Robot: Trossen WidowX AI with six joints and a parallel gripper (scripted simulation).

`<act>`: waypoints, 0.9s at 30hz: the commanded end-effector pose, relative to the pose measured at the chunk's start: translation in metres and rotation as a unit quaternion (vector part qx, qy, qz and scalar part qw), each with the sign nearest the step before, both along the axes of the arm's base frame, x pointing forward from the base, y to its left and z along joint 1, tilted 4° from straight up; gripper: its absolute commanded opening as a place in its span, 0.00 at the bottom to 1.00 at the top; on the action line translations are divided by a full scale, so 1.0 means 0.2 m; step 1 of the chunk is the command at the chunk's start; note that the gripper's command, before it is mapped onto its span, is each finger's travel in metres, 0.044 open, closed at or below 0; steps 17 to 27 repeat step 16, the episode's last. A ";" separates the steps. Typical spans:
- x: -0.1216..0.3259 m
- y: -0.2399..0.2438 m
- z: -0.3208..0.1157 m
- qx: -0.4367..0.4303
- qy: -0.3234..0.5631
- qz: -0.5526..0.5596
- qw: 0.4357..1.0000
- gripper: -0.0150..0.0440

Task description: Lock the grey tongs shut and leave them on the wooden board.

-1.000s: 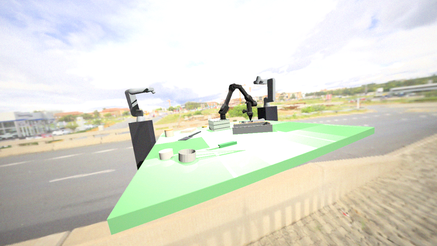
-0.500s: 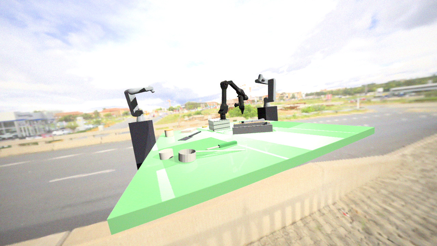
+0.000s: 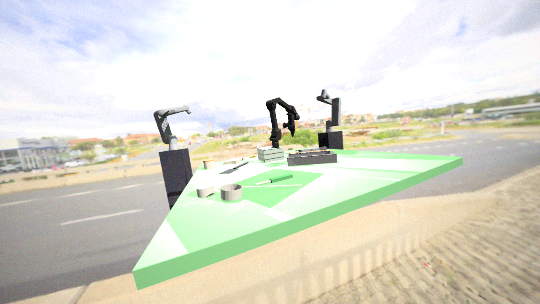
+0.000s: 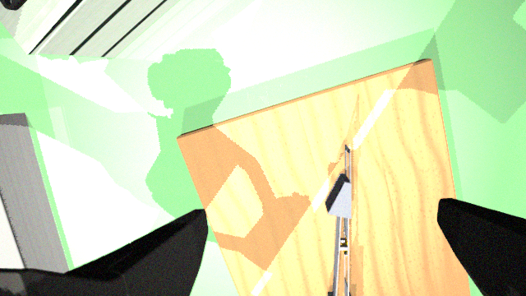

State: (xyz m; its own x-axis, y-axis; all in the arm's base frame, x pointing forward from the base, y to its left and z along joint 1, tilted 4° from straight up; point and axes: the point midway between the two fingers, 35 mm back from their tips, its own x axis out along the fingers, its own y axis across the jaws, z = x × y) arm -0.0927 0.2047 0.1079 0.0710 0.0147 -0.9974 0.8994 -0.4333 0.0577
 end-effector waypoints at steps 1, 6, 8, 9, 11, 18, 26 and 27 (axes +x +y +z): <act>-0.01 0.01 0.16 0.013 0.007 0.000 1.000 1.00; -0.01 0.01 0.17 0.013 0.007 0.000 1.000 1.00; -0.01 0.01 0.17 0.013 0.007 0.000 1.000 1.00; -0.01 0.01 0.17 0.013 0.007 0.000 1.000 1.00; -0.01 0.01 0.17 0.013 0.007 0.000 1.000 1.00; -0.01 0.01 0.17 0.013 0.007 0.000 1.000 1.00; -0.01 0.01 0.17 0.013 0.007 0.000 1.000 1.00; -0.01 0.01 0.17 0.013 0.007 0.000 1.000 1.00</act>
